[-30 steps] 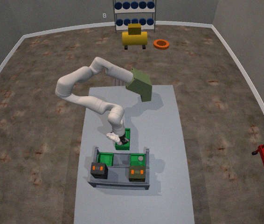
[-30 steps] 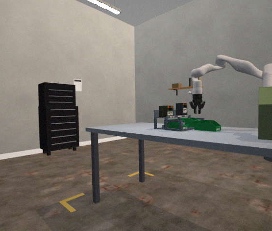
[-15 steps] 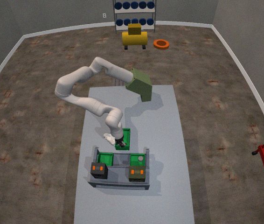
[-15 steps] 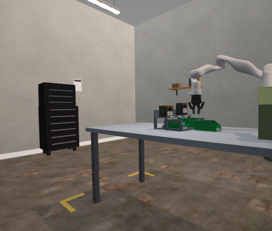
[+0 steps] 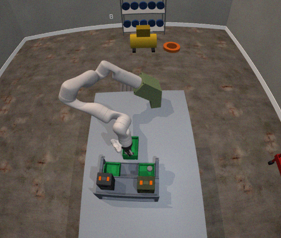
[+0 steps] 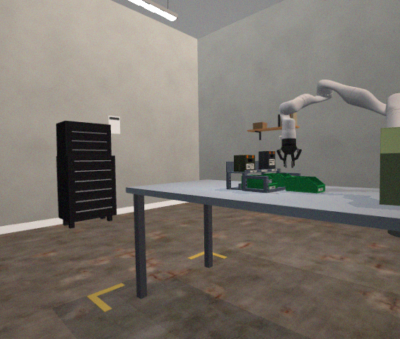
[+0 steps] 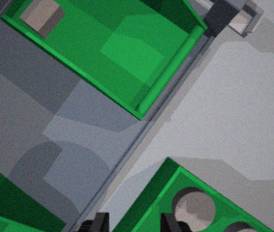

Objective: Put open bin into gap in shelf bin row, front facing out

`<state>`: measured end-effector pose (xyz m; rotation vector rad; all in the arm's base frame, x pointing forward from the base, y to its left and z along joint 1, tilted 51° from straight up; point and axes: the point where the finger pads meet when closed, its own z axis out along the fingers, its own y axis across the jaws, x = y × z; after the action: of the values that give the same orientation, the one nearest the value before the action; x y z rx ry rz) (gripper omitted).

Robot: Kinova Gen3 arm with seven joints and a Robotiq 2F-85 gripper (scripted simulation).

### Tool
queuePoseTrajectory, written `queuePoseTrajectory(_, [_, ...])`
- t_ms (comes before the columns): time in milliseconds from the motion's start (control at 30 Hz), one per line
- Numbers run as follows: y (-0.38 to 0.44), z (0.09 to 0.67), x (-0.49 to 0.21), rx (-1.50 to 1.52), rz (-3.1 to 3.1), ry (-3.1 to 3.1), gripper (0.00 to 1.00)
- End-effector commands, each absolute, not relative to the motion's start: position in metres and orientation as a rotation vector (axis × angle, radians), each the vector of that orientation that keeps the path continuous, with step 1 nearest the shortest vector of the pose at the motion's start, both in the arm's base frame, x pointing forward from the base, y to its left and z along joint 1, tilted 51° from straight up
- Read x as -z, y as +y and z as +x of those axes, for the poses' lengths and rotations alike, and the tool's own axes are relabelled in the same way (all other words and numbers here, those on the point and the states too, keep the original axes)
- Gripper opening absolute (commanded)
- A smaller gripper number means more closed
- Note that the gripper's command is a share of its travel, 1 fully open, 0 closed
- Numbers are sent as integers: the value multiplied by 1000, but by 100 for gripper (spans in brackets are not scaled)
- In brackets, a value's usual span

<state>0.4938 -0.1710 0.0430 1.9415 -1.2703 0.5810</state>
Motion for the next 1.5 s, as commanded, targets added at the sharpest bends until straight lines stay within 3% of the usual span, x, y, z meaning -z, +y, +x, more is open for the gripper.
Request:
queuePoseTrajectory(0, [-169, 492, -42, -634, 1900, -1348, 39])
queuePoseTrajectory(1467, [-165, 487, -39, -881, 1545, -1859, 39])
